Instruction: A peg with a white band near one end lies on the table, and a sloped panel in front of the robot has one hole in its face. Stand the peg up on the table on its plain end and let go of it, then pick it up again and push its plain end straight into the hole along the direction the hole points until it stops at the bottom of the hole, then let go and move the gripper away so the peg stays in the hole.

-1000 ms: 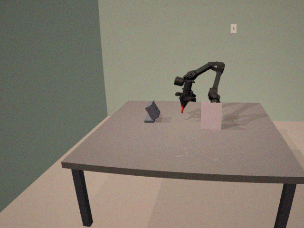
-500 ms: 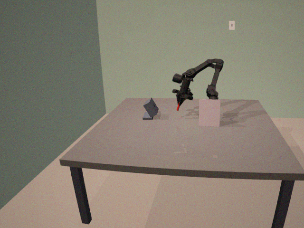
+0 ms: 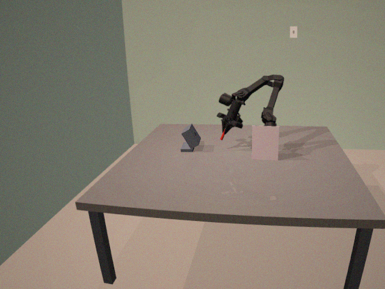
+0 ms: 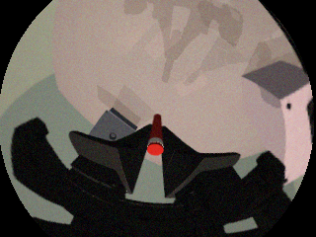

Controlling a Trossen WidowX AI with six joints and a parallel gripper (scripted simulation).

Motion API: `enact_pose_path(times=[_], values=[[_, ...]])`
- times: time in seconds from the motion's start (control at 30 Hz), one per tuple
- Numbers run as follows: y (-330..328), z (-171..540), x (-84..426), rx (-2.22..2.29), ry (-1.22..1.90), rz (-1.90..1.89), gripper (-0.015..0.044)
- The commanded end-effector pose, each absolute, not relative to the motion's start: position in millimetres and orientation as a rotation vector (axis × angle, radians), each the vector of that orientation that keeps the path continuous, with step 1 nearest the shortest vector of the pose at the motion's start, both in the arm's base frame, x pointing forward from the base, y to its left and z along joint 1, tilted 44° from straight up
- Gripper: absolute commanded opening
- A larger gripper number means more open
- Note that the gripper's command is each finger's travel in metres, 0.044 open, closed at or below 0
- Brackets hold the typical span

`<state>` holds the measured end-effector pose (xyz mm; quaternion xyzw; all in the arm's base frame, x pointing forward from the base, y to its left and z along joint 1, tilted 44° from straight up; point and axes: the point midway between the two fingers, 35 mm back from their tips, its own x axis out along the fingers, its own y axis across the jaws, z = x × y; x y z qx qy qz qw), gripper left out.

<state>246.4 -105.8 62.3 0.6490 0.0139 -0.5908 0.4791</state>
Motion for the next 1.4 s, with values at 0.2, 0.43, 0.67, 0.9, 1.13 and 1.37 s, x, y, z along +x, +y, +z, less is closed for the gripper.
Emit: enact_pose_path(times=[0.2,0.43,0.67,0.9,1.13,1.37], values=[[-105,61,255,1.607,0.049,-1.359,0.0000],[-105,62,260,1.620,0.052,-1.302,0.0000],[-105,63,266,1.628,0.053,-1.245,0.0000],[-105,65,271,1.634,0.051,-1.187,0.0000],[-105,67,275,1.636,0.048,-1.128,0.0000],[-105,70,280,1.635,0.042,-1.068,0.0000]])
